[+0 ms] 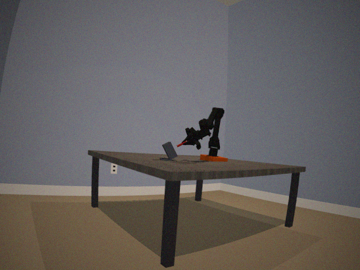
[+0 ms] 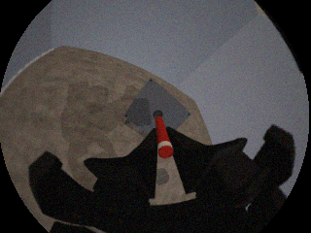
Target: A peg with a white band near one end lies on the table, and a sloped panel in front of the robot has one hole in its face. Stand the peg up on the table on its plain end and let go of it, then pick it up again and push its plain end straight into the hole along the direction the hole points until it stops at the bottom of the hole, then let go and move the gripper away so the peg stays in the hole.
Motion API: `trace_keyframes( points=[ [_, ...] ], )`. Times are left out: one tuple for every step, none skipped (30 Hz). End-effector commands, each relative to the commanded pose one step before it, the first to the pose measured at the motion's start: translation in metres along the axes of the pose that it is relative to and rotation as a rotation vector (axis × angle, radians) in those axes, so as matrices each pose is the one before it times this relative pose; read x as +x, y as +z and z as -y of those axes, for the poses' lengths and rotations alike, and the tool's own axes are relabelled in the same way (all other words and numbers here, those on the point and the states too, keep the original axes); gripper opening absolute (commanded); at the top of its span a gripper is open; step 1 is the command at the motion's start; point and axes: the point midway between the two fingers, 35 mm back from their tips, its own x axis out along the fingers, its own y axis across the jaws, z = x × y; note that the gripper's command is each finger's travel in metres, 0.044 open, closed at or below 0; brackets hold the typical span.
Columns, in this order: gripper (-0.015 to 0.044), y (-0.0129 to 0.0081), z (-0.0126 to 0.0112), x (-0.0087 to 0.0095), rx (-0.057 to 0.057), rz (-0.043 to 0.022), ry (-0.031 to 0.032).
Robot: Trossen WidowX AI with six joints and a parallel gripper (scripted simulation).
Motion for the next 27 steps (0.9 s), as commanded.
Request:
trace_keyframes(
  points=[
    [0.0000, -0.00186, 0.00006, 0.00344, -0.0042, -0.00102, -0.01195],
    [0.0000, 0.00004, -0.00001, 0.00023, 0.0002, 0.00004, 0.00002],
    [0.0000, 0.00005, -0.00001, 0.00043, 0.0003, 0.00007, 0.00004],
    [0.0000, 0.00007, -0.00002, 0.00071, 0.0004, 0.00010, 0.00005],
    [0.0000, 0.00007, -0.00002, 0.00090, 0.0005, 0.00012, 0.00006],
    [0.0000, 0.00007, -0.00002, 0.00101, 0.0005, 0.00013, 0.00006],
    [0.0000, 0.00008, 0.00000, 0.00126, 0.0005, 0.00016, 0.00005],
    [0.0000, 0.00008, 0.00002, 0.00136, 0.0005, 0.00017, 0.00004],
    [0.0000, 0.00007, 0.00004, 0.00134, 0.0004, 0.00015, 0.00002],
    [0.0000, 0.00005, 0.00007, 0.00156, 0.0004, 0.00016, 0.00000],
    [0.0000, 0.00001, 0.00009, 0.00156, 0.0003, 0.00014, -0.00002],
    [0.0000, -0.00002, 0.00007, 0.00152, 0.0002, 0.00012, -0.00003],
    [0.0000, -0.00004, 0.00004, 0.00150, 0.0001, 0.00011, -0.00004],
    [0.0000, -0.00006, 0.00000, 0.00149, 0.0001, 0.00010, -0.00005],
    [0.0000, -0.00006, -0.00002, 0.00149, 0.0001, 0.00009, -0.00005],
    [0.0000, -0.00007, -0.00007, 0.00148, 0.0000, 0.00008, -0.00006],
    [0.0000, -0.00008, -0.00011, 0.00147, 0.0000, 0.00008, -0.00006],
    [0.0000, -0.00009, -0.00015, 0.00141, 0.0000, 0.00007, -0.00005],
    [0.0000, -0.00010, -0.00014, 0.00136, 0.0000, 0.00008, -0.00006],
    [0.0000, -0.00008, -0.00010, 0.00106, 0.0000, 0.00006, -0.00005],
    [0.0000, 0.00014, 0.00039, -0.00108, 0.0012, 0.00020, -0.00102],
    [0.0000, 0.00014, 0.00040, -0.00108, 0.0012, 0.00021, -0.00102],
    [0.0000, 0.00014, 0.00040, -0.00108, 0.0012, 0.00021, -0.00102],
    [0.0000, 0.00013, 0.00040, -0.00108, 0.0012, 0.00022, -0.00102],
    [0.0000, -0.00001, 0.00000, 0.00001, 0.0000, 0.00002, 0.00000],
    [0.0000, 0.00000, 0.00000, 0.00000, 0.0000, 0.00000, 0.00000],
    [0.0000, 0.00000, 0.00000, 0.00000, 0.0000, 0.00000, 0.00000]
  ],
)
